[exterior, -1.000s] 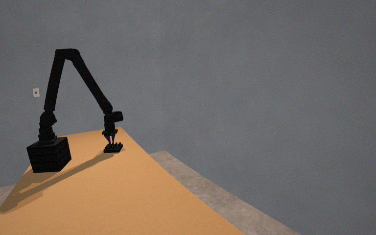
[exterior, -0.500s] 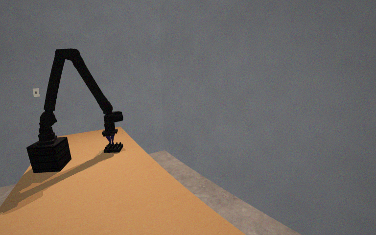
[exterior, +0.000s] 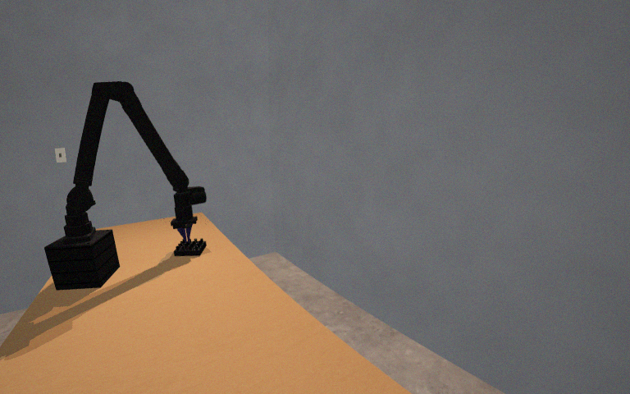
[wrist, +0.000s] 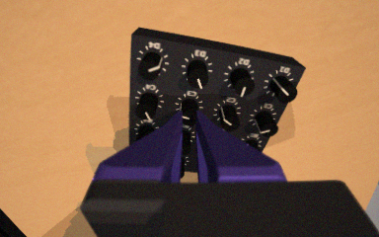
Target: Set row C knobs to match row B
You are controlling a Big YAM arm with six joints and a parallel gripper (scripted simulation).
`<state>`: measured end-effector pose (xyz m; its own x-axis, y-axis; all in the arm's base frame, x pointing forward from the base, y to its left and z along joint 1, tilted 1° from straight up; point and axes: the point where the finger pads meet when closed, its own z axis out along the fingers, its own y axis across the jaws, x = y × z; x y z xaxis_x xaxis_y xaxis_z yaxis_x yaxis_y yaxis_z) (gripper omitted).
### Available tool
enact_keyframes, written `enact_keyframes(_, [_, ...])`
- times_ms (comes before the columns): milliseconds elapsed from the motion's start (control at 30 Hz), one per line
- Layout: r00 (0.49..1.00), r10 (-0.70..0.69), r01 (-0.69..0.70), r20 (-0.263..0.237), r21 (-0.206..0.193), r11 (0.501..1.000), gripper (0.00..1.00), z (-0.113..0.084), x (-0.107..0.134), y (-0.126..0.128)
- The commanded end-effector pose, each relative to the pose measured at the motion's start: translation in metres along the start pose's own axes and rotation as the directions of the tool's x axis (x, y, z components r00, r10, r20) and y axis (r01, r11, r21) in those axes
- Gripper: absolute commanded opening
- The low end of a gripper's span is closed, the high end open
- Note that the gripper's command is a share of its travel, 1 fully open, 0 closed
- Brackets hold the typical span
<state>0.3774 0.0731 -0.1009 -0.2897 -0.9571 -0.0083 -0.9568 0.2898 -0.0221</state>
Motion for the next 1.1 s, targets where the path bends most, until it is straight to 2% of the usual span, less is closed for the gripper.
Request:
enact_keyframes(0, [1.000,-0.006,0.006,0.005,0.007,1.000,0.07,0.0035,-0.0054,-0.0046])
enact_keyframes(500, [0.999,0.034,-0.034,0.005,0.007,0.999,0.07,0.0035,-0.0054,-0.0047])
enact_keyframes(700, [0.988,0.156,-0.156,0.006,0.006,0.988,0.07,0.0035,-0.0054,-0.0048])
enact_keyframes(933, [0.947,0.322,-0.322,0.006,0.007,0.947,0.07,0.0034,-0.0053,-0.0051])
enact_keyframes(1067, [0.936,0.352,-0.352,0.006,0.007,0.936,0.07,0.0034,-0.0048,-0.0054])
